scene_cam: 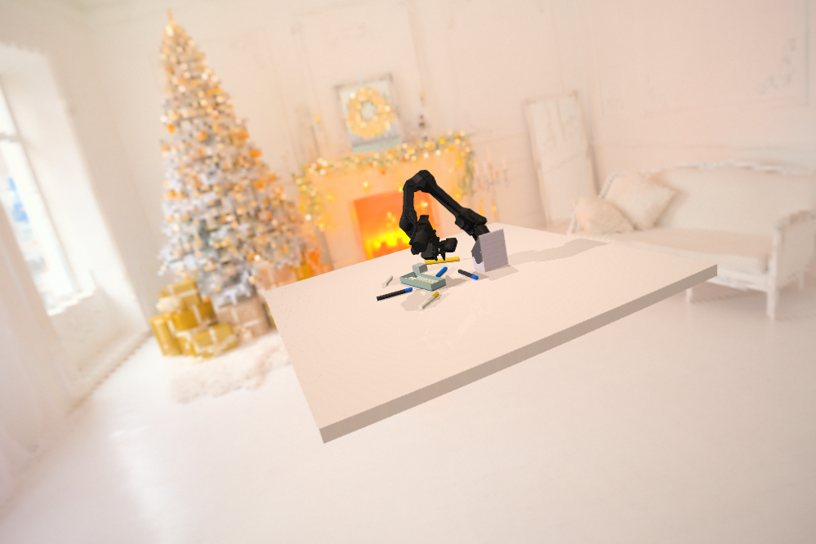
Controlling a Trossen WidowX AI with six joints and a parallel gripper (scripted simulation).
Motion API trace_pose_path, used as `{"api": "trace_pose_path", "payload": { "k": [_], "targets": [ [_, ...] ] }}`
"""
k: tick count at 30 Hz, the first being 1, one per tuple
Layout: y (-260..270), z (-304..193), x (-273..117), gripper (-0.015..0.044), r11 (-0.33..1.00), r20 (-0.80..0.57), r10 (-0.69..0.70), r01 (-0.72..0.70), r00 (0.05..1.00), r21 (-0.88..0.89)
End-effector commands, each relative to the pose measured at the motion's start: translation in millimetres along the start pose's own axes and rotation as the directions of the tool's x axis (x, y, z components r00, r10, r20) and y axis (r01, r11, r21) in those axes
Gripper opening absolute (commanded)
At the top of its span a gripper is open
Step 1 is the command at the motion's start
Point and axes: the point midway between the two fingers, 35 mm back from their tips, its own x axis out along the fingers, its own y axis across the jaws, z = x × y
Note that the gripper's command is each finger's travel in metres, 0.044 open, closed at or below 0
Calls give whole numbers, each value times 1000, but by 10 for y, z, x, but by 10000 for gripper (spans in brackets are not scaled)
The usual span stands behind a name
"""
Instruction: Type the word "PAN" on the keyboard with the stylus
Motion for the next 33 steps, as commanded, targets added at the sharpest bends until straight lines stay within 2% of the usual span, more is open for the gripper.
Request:
{"api": "trace_pose_path", "payload": {
  "k": [1,33],
  "targets": [
    [9,16,43,150,1000,-6,-3,3,1000,-11],
    [9,143,247,150,1000,-7,-4,4,1000,-11]
  ]
}}
